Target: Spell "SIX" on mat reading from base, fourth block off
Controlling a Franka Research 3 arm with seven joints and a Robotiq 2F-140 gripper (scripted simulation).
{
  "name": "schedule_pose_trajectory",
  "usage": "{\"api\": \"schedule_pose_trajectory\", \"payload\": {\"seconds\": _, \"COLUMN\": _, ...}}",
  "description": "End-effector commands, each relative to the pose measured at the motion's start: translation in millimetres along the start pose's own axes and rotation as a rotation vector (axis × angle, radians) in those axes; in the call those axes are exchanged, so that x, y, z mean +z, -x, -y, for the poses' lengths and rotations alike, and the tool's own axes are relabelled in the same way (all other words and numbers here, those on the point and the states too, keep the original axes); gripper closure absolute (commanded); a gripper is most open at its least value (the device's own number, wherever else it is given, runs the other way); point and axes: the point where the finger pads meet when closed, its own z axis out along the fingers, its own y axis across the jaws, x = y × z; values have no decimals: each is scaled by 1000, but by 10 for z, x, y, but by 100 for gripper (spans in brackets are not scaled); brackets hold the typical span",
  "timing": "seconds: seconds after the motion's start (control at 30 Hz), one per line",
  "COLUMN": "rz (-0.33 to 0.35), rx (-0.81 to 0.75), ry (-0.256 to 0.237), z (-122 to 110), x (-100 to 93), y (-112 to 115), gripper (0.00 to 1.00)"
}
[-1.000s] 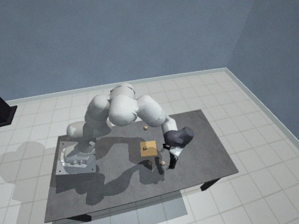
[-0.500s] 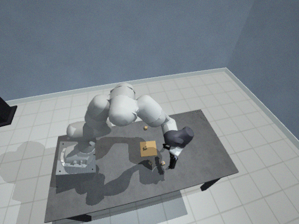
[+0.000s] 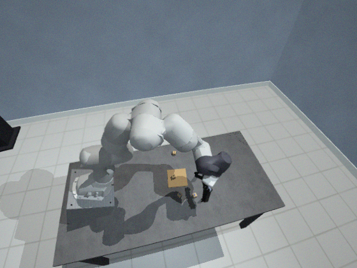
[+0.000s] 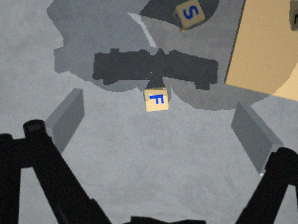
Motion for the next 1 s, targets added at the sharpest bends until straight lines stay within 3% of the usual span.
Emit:
{"api": "schedule_pose_trajectory", "payload": {"seconds": 0.0, "rz": -1, "rx": 5, "ry": -2, "z": 10, "x": -10, "y": 0, "gripper": 0}}
{"api": "schedule_pose_trajectory", "payload": {"seconds": 0.63, "rz": 10, "rx": -15, "ry": 2, "z": -25, "x": -24, "y": -22, "gripper": 0}}
{"api": "schedule_pose_trajectory", "payload": {"seconds": 0.8, "rz": 68, "rx": -101, "ry": -18, "z": -55, "x": -55, "y": -220, "gripper": 0}}
{"api": "schedule_pose_trajectory", "payload": {"seconds": 0.97, "rz": 74, "rx": -123, "ry": -19, "z": -79, "x": -47, "y": -285, "gripper": 0}}
